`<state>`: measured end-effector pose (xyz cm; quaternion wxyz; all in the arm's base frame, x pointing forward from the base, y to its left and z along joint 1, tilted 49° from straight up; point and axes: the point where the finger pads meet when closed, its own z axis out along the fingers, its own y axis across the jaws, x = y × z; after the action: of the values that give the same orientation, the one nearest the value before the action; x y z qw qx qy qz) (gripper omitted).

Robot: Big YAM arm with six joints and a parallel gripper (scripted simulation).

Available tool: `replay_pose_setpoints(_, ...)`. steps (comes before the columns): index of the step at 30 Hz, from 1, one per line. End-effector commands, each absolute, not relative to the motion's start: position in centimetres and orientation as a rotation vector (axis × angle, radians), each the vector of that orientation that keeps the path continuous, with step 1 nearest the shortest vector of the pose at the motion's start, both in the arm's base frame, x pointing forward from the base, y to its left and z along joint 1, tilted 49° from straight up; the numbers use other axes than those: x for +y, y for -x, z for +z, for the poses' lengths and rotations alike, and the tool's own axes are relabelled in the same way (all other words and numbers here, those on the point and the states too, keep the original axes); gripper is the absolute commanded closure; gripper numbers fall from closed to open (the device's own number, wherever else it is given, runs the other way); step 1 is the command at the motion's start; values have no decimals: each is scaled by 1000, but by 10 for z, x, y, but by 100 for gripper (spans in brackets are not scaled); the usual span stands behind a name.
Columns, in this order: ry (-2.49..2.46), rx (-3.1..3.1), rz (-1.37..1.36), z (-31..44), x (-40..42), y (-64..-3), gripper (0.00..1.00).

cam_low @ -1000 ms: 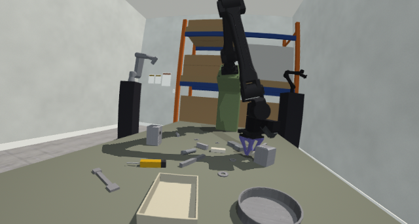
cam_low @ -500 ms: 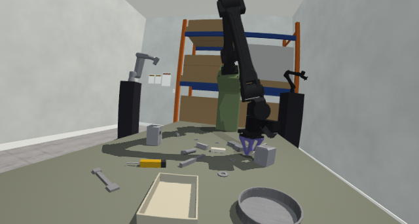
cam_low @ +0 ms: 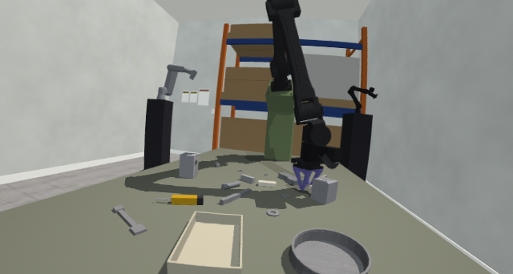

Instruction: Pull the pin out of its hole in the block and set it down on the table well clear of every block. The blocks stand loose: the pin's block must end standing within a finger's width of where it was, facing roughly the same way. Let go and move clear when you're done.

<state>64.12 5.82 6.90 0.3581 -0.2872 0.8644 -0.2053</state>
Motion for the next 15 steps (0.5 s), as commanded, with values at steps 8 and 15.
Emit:
replay_pose_setpoints(8,733,2242,-543,59,42,-644,100)
replay_pose_setpoints(15,732,2244,-543,56,41,-643,100)
